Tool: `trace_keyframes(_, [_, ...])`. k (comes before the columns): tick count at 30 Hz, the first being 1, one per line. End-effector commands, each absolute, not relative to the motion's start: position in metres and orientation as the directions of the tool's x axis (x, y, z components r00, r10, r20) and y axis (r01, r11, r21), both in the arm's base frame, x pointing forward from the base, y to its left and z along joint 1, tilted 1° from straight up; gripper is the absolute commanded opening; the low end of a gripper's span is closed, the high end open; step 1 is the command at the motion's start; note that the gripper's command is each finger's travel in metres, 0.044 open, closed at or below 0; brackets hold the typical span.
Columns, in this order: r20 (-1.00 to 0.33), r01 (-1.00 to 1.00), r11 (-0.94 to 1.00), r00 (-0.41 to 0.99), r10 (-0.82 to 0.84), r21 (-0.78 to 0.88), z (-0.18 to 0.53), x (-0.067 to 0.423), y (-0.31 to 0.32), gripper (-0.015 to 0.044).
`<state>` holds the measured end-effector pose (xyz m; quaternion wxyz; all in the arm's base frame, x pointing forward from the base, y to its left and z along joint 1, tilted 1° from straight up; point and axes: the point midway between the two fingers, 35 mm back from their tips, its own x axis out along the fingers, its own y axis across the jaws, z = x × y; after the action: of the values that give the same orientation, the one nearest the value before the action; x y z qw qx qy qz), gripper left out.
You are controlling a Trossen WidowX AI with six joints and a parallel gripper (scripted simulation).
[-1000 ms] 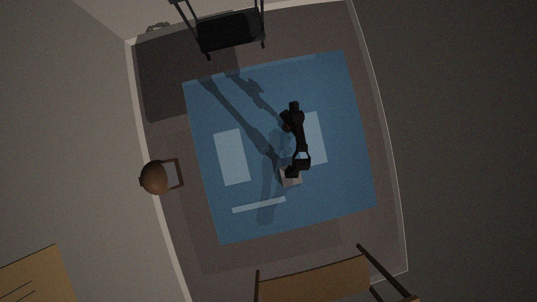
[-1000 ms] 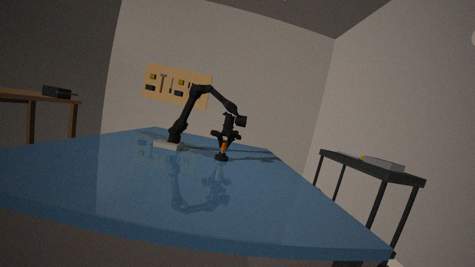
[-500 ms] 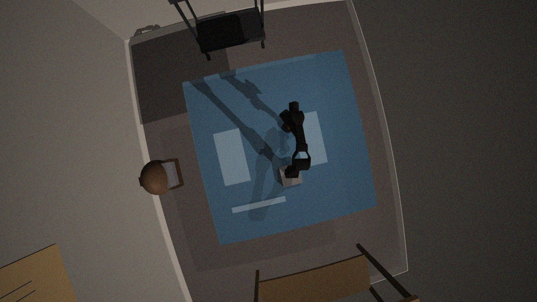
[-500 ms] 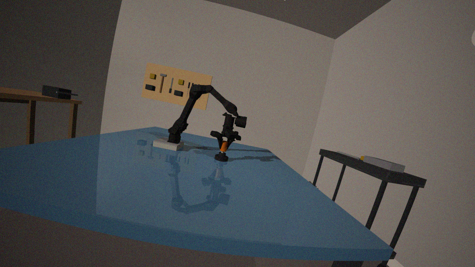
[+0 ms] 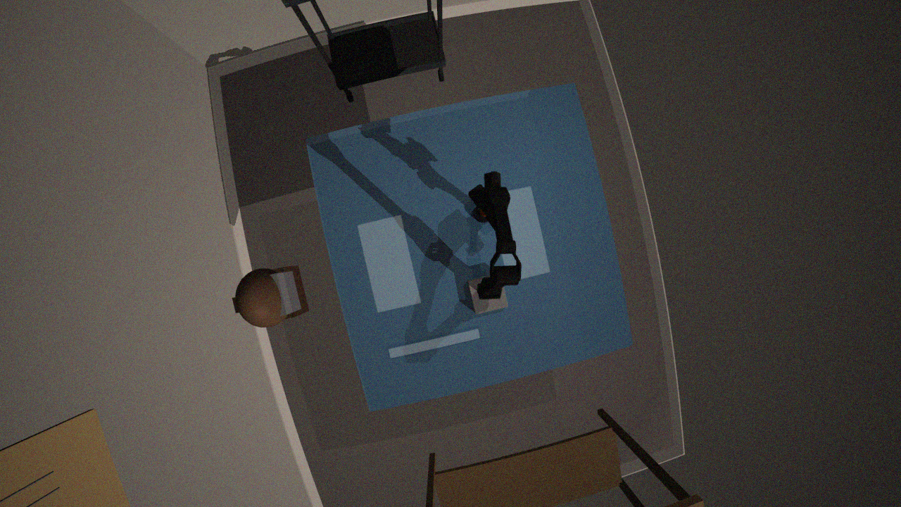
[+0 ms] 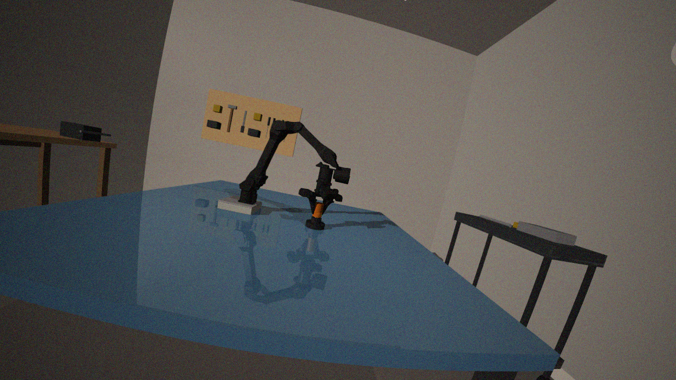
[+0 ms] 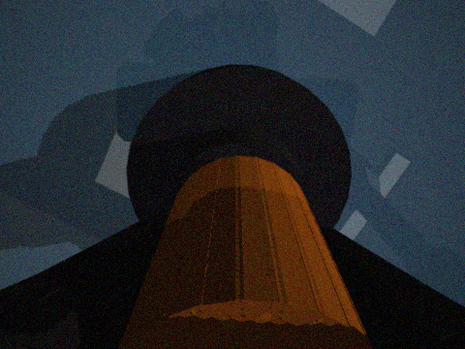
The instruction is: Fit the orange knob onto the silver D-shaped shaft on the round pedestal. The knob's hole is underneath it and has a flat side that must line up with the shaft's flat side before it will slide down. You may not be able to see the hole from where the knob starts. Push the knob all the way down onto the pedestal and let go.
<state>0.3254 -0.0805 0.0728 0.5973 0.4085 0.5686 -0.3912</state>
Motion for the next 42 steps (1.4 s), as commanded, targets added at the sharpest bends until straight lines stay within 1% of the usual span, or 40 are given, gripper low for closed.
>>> trace_keyframes(1, [-0.999, 0.932, 0.359, 0.048, 0.000, 0.045, 0.069, 0.325, -0.080, 0.0000])
trace_keyframes(13, [-0.999, 0.932, 0.360, 0.047, -0.002, 0.043, 0.068, 0.326, -0.080, 0.0000])
trace_keyframes(30, [-0.999, 0.932, 0.360, 0.047, -0.002, 0.043, 0.068, 0.326, -0.080, 0.0440])
trace_keyframes(37, [-0.999, 0.932, 0.360, 0.047, -0.002, 0.043, 0.070, 0.326, -0.081, 0.0440])
trace_keyframes(42, [-0.999, 0.932, 0.360, 0.047, -0.002, 0.043, 0.130, 0.326, -0.081, 0.0440])
